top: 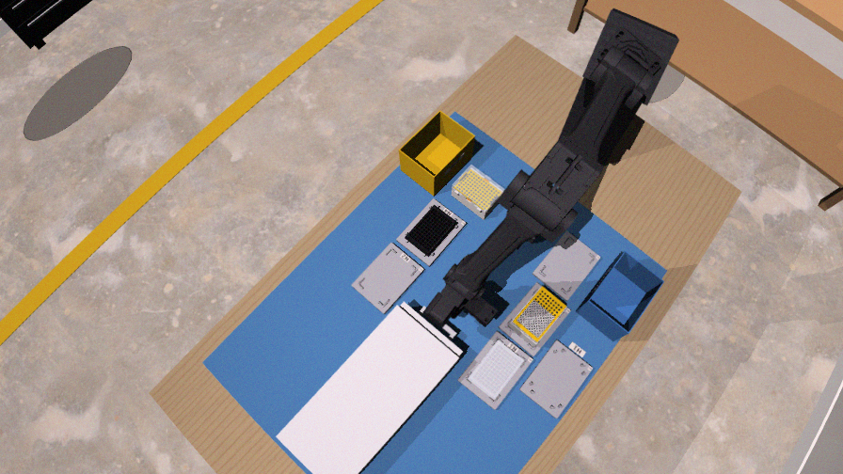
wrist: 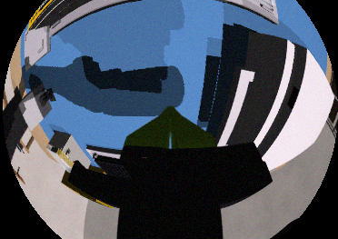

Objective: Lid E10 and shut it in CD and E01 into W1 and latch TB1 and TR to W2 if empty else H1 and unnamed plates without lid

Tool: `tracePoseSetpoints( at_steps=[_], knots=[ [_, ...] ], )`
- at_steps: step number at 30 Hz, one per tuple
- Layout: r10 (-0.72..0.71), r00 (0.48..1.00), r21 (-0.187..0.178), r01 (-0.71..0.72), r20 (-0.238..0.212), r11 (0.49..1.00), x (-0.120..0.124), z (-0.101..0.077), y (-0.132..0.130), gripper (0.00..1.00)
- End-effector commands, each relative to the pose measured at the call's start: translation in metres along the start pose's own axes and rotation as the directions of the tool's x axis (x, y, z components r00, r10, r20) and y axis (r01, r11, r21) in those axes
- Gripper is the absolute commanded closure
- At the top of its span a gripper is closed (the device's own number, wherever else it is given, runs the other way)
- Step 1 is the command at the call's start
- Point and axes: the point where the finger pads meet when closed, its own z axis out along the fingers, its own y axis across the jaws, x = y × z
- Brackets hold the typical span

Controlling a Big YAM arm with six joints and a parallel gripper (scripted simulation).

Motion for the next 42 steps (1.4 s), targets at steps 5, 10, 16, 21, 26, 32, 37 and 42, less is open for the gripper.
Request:
tracePoseSetpoints(
  at_steps=[5, 10, 16, 21, 26, 32, 37, 42],
  knots=[
    [-0.003, 1.000, 0.054, 0.003, 0.010, 0.999, -0.010, -0.017, -0.014, 1.00],
    [-0.003, 1.000, 0.032, 0.003, 0.002, 0.999, -0.002, -0.008, -0.003, 1.00],
    [-0.002, 1.000, 0.056, 0.002, 0.008, 0.998, -0.008, -0.015, -0.012, 1.00],
    [-0.001, 1.000, 0.052, 0.000, 0.004, 0.999, -0.004, -0.022, -0.009, 1.00],
    [0.003, 1.000, 0.035, -0.003, -0.003, 0.999, 0.002, -0.029, -0.005, 1.00],
    [-0.005, 1.000, 0.041, 0.005, 0.001, 0.999, -0.002, -0.035, -0.010, 1.00],
    [-0.004, 1.000, 0.033, 0.004, -0.004, 0.999, 0.003, -0.041, -0.004, 1.00],
    [-0.007, 1.000, 0.033, 0.007, -0.003, 0.999, 0.002, -0.047, -0.004, 1.00]
  ],
)
